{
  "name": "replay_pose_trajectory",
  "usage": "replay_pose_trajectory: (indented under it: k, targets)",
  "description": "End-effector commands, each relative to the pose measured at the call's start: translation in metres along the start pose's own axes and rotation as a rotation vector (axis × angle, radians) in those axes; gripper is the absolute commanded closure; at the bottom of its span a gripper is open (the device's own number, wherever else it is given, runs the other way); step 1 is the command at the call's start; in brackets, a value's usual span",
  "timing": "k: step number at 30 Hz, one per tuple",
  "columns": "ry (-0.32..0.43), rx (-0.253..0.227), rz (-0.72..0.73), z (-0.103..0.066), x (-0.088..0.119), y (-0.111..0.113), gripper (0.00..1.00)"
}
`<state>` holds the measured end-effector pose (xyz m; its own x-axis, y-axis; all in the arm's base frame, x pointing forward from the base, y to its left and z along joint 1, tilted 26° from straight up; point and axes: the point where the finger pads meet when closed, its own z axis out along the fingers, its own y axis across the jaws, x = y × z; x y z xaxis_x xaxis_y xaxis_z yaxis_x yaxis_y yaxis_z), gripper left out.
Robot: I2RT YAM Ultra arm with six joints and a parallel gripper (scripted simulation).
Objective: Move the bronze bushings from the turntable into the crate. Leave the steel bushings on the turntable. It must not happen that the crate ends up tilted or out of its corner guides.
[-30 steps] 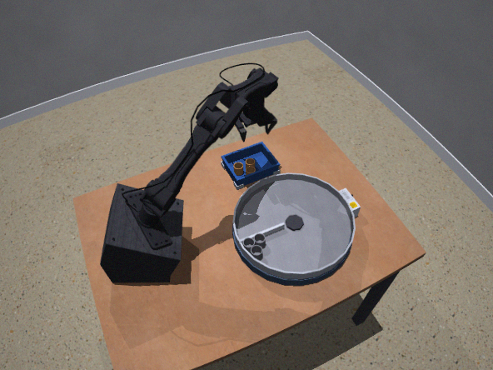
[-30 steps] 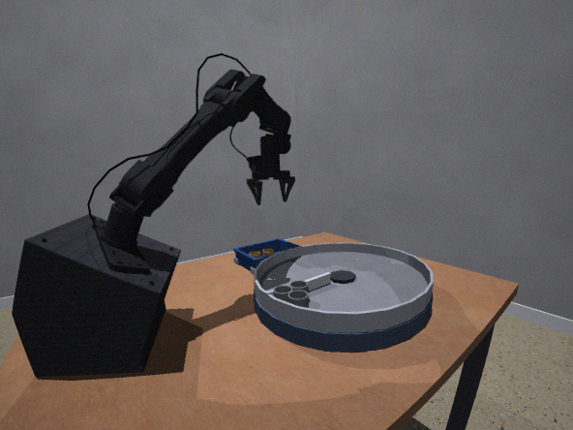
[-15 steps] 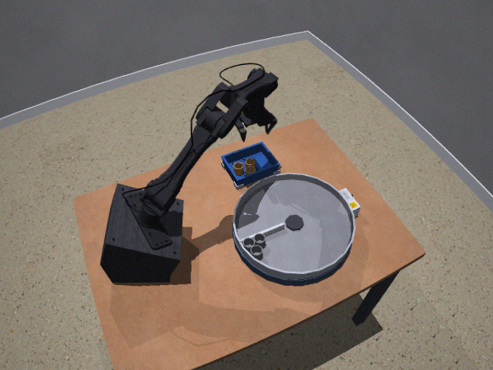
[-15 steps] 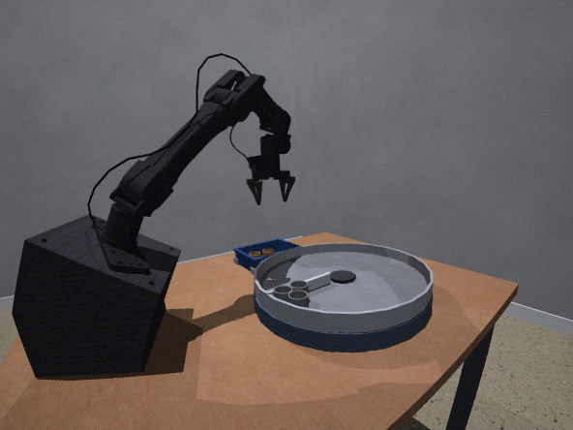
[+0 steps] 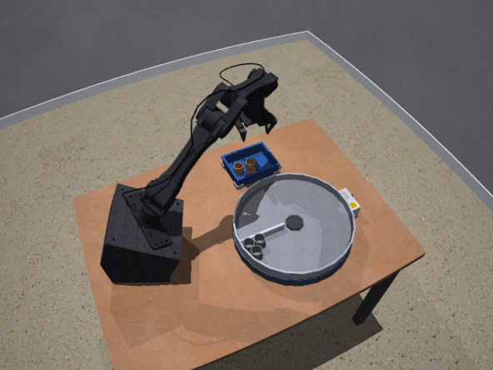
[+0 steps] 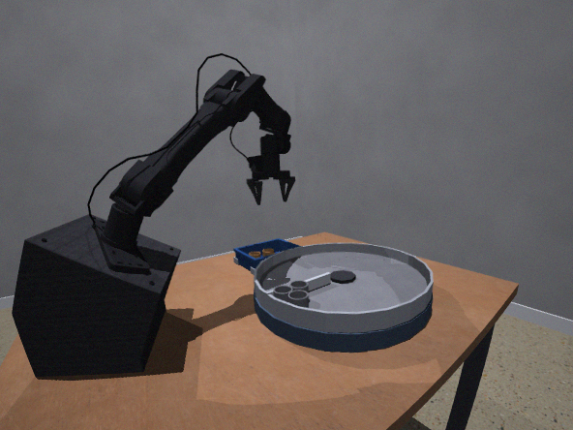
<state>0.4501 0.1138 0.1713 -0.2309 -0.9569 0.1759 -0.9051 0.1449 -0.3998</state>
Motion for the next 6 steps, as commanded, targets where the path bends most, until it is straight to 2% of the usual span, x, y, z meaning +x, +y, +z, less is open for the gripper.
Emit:
replay_pose_trajectory:
  k: [1,6]
  targets:
    - [-0.037,0.041,0.015,-0.0234,-0.004,-0.0072,0.0]
    - [-0.037,0.041,0.015,-0.0234,-0.004,-0.0072,0.0]
